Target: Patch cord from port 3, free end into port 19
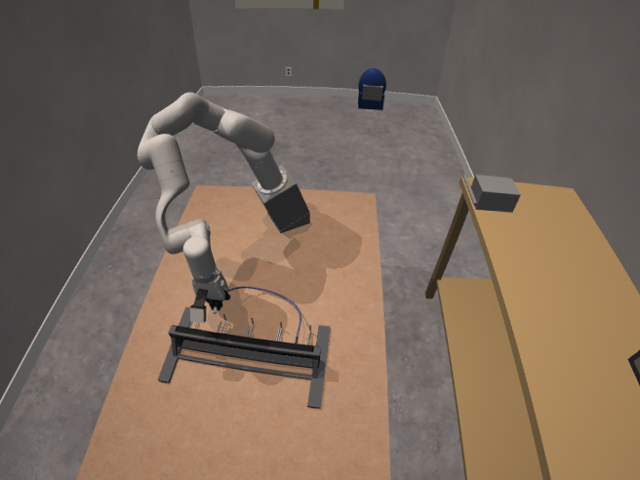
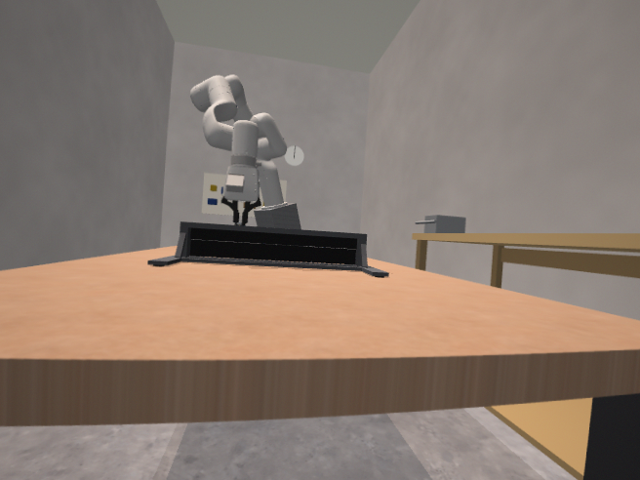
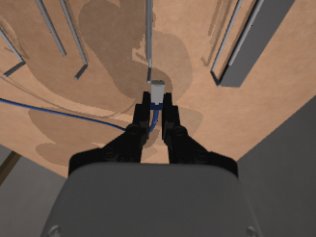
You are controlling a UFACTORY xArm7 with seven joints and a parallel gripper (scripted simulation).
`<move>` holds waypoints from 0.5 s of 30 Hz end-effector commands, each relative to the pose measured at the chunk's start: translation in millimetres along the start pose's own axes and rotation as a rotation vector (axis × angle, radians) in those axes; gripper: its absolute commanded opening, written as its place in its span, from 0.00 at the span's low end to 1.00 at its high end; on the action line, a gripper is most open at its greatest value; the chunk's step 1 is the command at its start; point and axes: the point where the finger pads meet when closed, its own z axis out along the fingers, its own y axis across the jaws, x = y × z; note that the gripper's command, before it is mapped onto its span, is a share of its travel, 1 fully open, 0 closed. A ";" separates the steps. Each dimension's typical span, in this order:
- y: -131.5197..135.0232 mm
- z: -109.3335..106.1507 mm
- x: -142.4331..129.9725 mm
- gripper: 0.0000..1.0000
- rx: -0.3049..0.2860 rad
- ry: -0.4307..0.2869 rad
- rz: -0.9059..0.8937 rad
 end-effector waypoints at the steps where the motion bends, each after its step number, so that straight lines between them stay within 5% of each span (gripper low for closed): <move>1: -0.3 -1.6 1.8 0.00 0.000 0.004 -0.001; 15: 0.2 5.5 10.2 0.00 -0.004 0.005 -0.002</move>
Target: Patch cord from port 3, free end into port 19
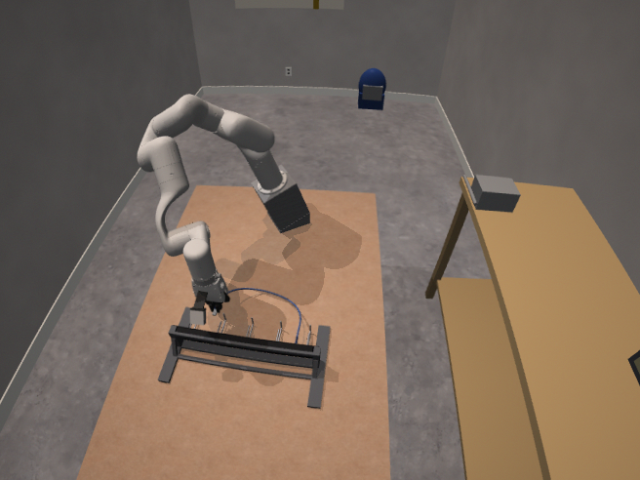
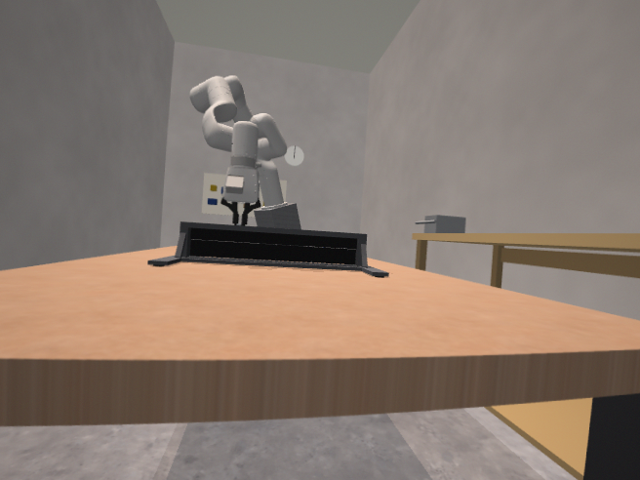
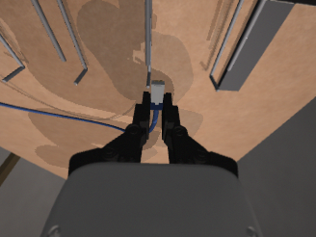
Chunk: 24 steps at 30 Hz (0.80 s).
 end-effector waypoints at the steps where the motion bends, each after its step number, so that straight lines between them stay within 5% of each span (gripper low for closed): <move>1: 0.0 2.2 6.3 0.00 0.000 0.004 0.000; 24: 1.3 21.1 28.3 0.00 0.000 0.004 0.000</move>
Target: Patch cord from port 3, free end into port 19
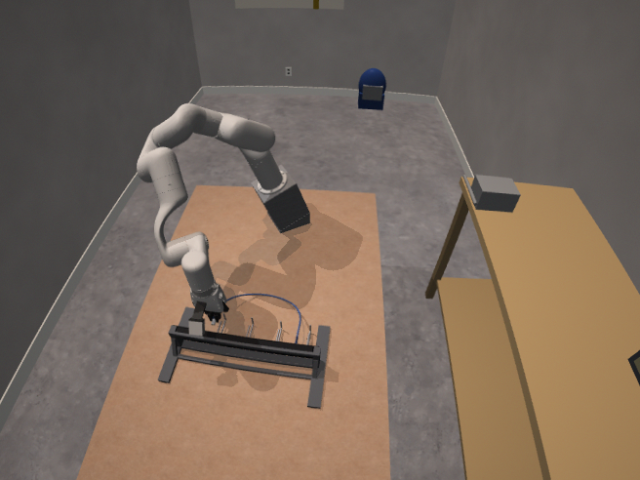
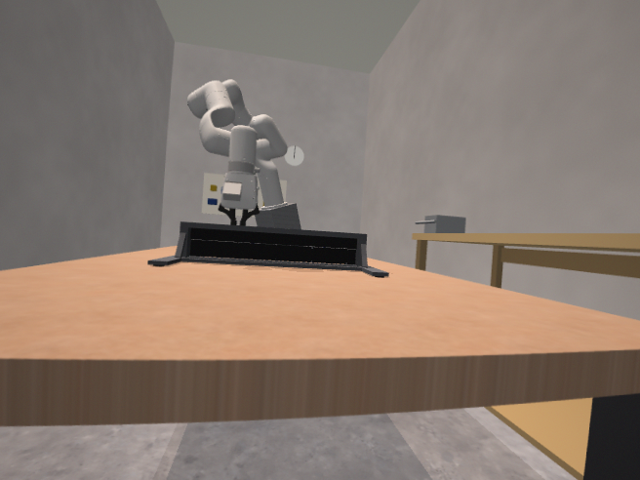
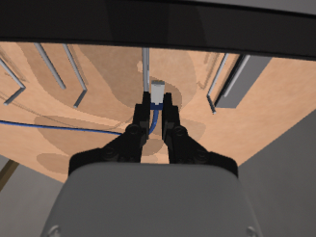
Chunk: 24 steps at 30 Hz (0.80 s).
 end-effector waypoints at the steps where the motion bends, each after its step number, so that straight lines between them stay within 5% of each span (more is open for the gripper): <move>1: -0.2 0.5 4.6 0.00 0.000 0.004 0.000; 24: -0.1 1.7 6.2 0.00 0.000 0.004 0.000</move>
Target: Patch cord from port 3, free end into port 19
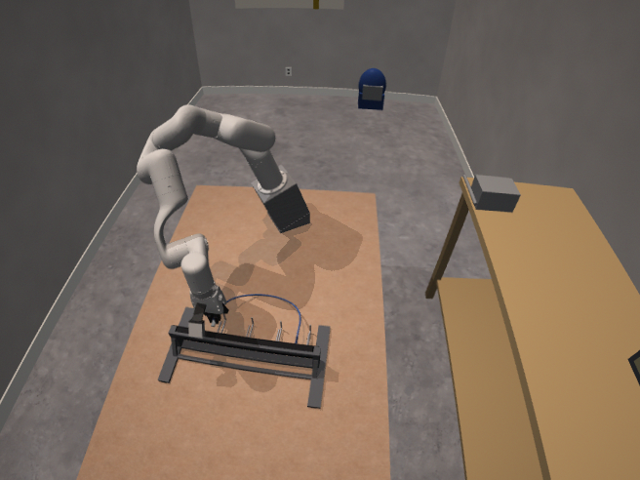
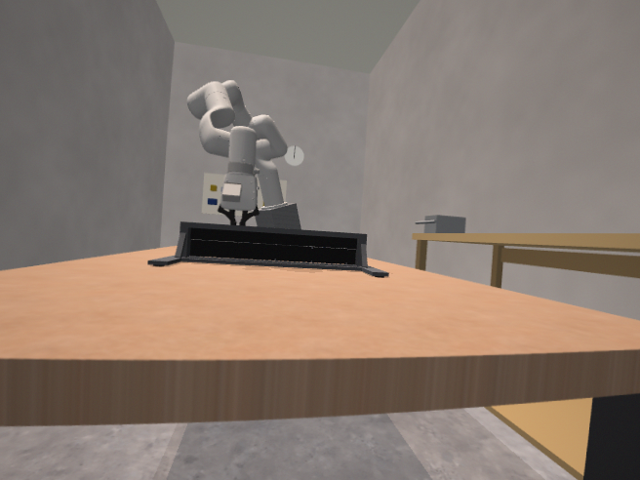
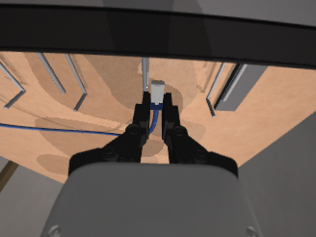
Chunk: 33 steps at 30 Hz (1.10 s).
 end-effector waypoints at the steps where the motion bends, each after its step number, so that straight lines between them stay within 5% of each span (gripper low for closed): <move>1: -0.3 -1.9 2.4 0.00 0.000 0.005 0.000; 33: -0.5 -2.4 28.0 0.00 0.000 0.006 0.000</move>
